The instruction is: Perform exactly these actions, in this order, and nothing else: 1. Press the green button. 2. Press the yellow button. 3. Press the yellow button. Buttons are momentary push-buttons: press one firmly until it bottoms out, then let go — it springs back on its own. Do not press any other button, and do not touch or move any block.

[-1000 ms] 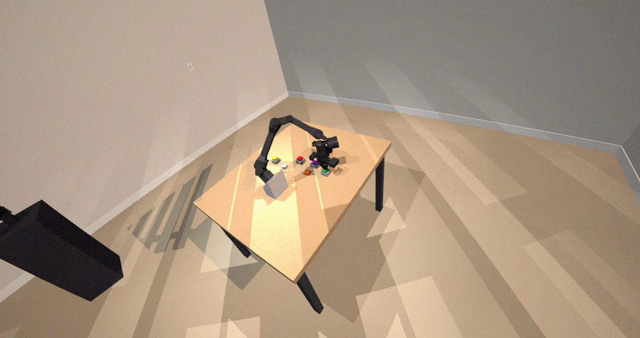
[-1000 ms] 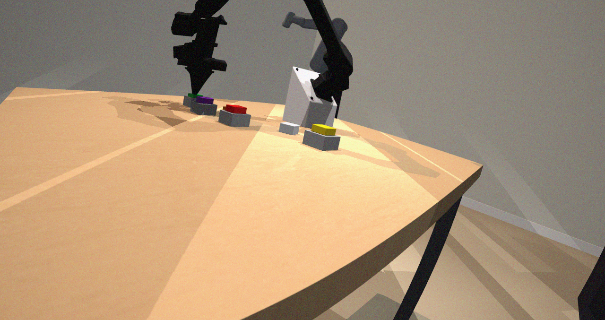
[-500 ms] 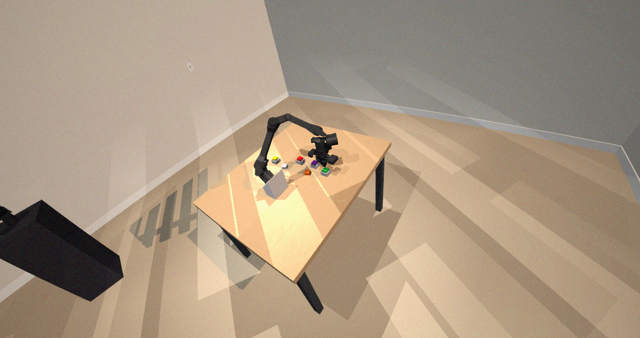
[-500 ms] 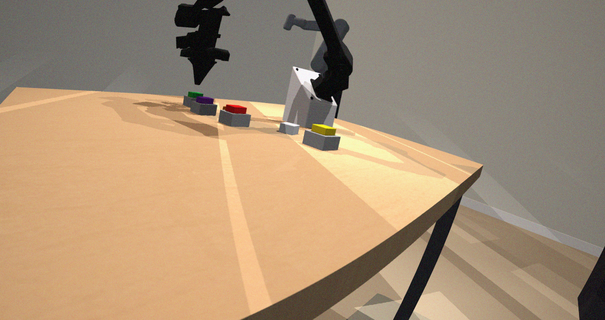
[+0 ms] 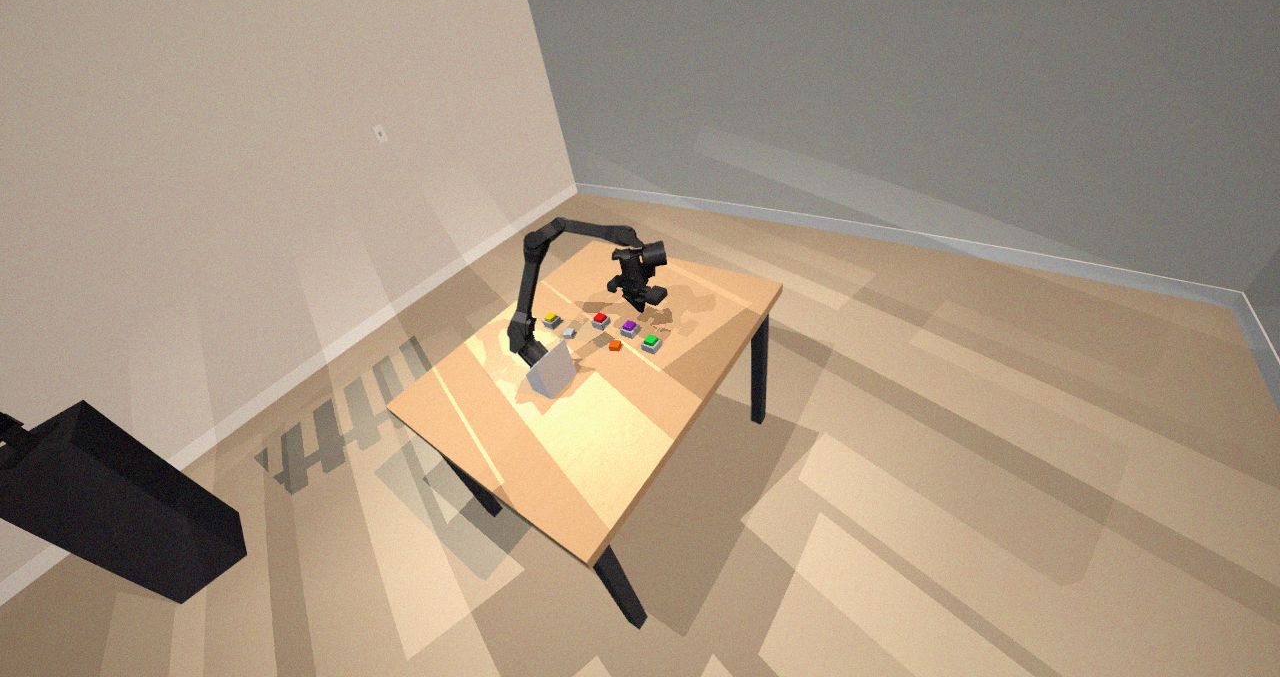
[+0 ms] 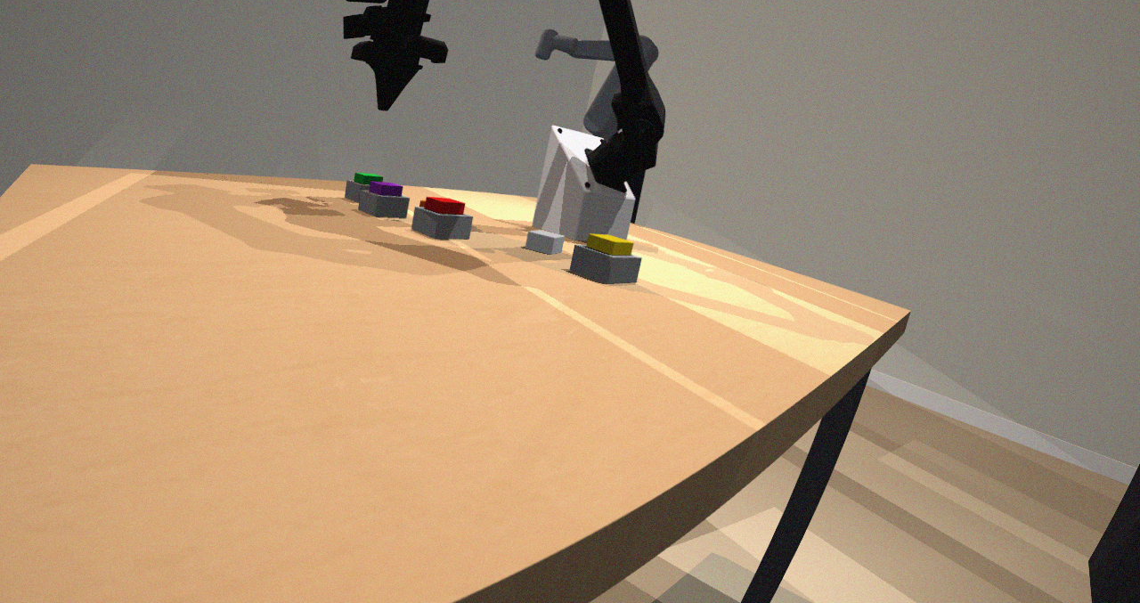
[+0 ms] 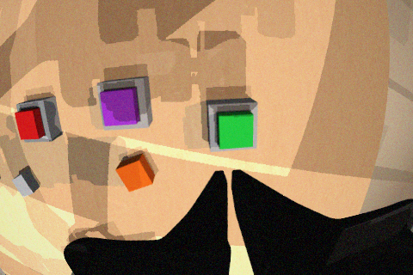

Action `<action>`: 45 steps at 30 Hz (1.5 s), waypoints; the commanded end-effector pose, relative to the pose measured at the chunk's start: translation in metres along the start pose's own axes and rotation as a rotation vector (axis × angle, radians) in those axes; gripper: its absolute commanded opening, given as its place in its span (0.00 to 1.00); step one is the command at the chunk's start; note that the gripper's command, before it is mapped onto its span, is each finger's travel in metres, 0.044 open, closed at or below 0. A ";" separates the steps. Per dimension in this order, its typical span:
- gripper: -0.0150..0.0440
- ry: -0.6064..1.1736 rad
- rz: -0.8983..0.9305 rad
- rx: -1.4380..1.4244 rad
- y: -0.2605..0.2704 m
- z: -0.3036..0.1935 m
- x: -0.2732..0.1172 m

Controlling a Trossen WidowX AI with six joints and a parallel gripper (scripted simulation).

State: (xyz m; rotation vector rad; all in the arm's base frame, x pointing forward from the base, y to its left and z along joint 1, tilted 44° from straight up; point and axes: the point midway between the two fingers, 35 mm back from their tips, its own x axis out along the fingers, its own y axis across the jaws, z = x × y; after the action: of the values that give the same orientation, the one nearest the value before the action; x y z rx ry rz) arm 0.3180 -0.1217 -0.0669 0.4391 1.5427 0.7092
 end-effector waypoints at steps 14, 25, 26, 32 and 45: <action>0.29 -0.008 -0.020 -0.012 0.277 0.004 -0.013; 0.29 0.010 0.044 -0.021 0.376 -0.073 -0.003; 0.29 0.010 0.044 -0.021 0.376 -0.073 -0.003; 0.29 0.009 0.041 -0.022 0.376 -0.071 0.021; 0.29 0.008 0.047 -0.023 0.379 -0.073 0.064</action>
State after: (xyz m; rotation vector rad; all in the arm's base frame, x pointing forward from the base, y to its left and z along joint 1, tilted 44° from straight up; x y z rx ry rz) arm 0.1897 0.1831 0.1439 0.4582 1.5241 0.7733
